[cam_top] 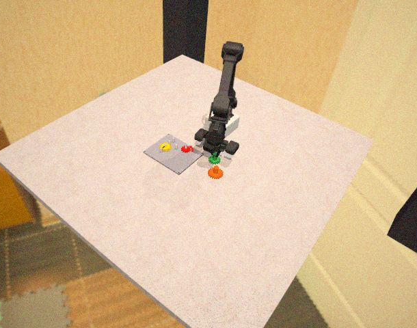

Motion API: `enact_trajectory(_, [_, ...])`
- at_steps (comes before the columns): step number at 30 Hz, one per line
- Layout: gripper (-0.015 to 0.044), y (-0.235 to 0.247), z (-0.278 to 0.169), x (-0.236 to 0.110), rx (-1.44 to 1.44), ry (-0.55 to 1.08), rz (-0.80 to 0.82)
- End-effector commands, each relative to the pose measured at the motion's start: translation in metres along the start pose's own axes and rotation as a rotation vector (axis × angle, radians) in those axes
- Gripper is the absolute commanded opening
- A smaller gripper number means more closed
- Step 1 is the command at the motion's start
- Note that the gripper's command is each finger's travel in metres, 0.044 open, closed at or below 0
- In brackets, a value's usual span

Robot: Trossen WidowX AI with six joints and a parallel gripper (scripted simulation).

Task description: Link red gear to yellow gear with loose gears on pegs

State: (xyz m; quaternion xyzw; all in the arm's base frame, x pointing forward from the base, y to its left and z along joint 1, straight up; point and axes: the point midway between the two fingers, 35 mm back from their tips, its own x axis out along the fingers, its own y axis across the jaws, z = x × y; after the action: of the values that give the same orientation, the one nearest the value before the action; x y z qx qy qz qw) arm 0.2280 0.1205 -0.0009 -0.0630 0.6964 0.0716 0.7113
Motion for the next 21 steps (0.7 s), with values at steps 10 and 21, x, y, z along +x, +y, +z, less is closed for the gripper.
enact_trajectory(10, [0.0000, 0.001, 0.002, -0.011, 0.005, 0.000, -0.002])
enact_trajectory(21, [0.0000, 0.002, 0.006, -0.041, 0.005, -0.001, -0.002])
